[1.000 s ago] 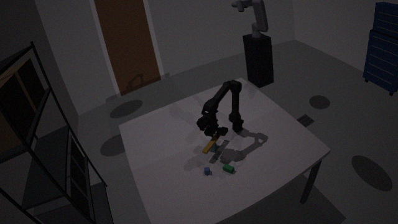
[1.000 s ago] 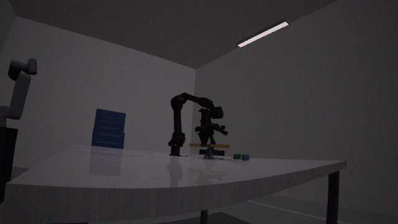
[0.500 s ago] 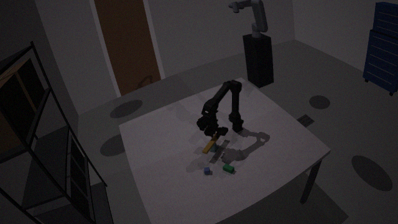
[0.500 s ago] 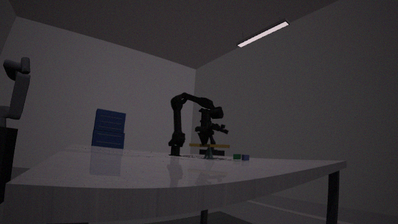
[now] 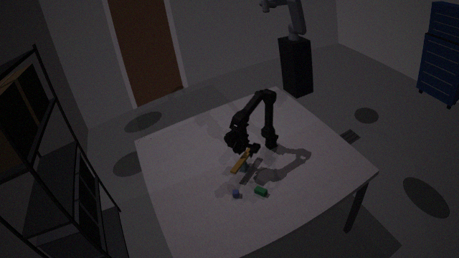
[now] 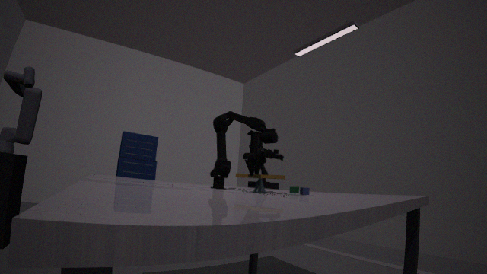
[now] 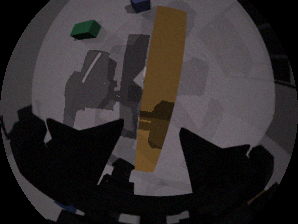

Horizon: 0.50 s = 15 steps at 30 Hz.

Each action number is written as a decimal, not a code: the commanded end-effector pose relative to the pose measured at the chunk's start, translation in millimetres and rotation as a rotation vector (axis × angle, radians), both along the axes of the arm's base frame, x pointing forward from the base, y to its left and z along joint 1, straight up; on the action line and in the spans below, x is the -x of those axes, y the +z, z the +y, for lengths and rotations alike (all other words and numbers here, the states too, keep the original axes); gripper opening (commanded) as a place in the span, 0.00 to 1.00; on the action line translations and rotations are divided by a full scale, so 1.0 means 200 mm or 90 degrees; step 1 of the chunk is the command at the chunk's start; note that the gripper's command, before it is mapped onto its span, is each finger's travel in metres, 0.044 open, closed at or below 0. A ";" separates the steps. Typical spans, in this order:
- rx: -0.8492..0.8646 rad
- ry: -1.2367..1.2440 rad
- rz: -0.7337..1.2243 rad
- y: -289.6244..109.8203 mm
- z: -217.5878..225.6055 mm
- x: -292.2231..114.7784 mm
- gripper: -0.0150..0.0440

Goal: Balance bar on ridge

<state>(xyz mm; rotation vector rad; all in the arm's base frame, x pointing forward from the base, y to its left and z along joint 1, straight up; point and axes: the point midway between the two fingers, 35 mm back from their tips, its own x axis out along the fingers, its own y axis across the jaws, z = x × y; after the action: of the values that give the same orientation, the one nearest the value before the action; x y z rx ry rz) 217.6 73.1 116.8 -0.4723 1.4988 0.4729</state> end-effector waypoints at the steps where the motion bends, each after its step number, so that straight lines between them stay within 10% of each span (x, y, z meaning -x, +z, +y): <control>1: 0.000 0.000 0.000 0.00 0.00 0.00 1.00; 15: -0.005 0.000 -0.016 0.50 -0.01 0.02 1.00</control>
<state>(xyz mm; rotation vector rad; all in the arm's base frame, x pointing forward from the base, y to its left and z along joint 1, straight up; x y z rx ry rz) 218.2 73.2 200.5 -0.4711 1.4723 0.4711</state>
